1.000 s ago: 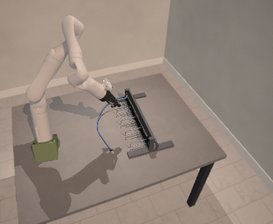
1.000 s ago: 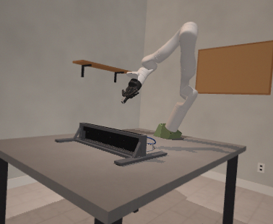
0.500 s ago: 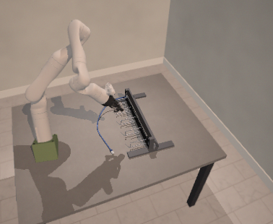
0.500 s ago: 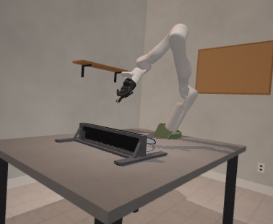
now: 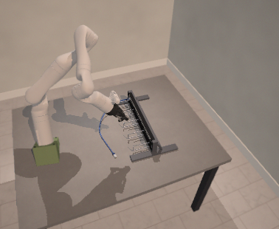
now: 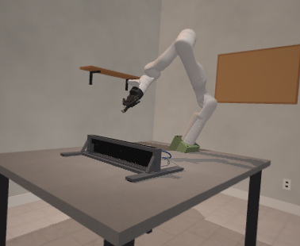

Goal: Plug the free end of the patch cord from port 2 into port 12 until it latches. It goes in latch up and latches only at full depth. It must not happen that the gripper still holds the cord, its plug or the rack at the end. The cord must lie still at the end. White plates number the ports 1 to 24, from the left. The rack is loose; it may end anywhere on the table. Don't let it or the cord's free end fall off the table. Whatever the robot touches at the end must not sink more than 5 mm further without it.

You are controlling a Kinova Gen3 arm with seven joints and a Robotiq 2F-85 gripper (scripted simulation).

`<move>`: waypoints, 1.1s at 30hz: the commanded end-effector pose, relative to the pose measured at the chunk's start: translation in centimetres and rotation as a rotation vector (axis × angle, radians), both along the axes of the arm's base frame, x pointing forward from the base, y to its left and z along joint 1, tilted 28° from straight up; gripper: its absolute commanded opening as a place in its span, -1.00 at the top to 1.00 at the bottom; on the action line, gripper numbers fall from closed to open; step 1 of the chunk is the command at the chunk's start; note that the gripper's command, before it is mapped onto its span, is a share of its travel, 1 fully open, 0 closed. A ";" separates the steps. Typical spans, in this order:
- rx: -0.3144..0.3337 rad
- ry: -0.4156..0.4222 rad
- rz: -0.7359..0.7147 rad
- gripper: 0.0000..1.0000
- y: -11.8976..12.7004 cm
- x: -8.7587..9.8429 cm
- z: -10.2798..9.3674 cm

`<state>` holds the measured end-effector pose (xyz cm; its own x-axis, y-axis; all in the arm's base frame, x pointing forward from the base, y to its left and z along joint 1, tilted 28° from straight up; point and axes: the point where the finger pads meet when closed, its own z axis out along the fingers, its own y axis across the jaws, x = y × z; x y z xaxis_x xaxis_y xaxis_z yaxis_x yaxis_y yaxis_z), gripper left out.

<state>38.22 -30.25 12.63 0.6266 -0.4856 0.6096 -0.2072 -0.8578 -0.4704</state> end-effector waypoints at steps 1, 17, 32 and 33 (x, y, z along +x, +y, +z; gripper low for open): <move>0.001 0.004 -0.007 1.00 -0.4 -0.3 -0.3; 0.001 0.004 -0.007 1.00 0.1 1.9 -2.2; 0.001 0.004 -0.007 1.00 1.4 8.0 -7.4; 0.001 0.004 -0.007 1.00 1.5 8.4 -7.7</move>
<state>45.93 -29.43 6.18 0.6109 -0.4969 0.6164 -0.2228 -0.8550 -0.4684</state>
